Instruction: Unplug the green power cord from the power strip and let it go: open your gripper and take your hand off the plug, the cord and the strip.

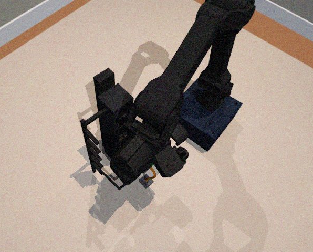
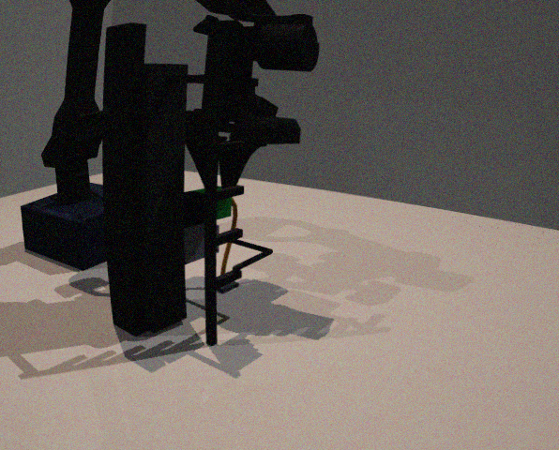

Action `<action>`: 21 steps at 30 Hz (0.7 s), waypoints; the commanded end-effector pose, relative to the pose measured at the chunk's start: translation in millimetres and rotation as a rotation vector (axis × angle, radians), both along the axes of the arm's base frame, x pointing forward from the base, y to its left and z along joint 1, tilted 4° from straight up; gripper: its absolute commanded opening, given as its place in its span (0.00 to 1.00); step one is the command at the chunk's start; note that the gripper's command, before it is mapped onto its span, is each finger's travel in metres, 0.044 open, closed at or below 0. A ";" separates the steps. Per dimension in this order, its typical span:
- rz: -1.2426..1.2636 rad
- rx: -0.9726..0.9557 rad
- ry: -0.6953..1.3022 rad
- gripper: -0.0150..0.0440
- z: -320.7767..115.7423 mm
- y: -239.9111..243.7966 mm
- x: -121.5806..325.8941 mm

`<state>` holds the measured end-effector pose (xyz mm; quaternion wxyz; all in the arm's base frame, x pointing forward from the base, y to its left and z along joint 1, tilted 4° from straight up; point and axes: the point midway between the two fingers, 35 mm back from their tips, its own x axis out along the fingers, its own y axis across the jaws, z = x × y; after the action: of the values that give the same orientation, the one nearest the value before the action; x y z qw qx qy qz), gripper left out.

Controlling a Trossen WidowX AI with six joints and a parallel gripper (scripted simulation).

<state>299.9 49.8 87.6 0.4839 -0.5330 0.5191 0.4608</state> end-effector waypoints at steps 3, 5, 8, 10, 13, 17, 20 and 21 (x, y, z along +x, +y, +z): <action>0.047 0.047 -0.002 0.30 2.4 30.8 -2.0; 0.048 0.045 -0.001 0.39 0.2 21.4 -3.5; 0.048 0.044 -0.001 0.52 -0.5 18.8 -4.0; 0.048 0.044 -0.001 0.61 -0.5 18.8 -4.0; 0.048 0.044 -0.001 0.74 -0.5 18.8 -4.0; 0.048 0.045 -0.001 0.92 0.5 25.5 -3.7; 0.048 0.047 -0.001 1.00 4.1 50.3 -3.8; 0.048 0.048 -0.001 1.00 5.5 60.7 -4.5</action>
<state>295.3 83.8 89.1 0.4851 -0.5319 0.4997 0.4817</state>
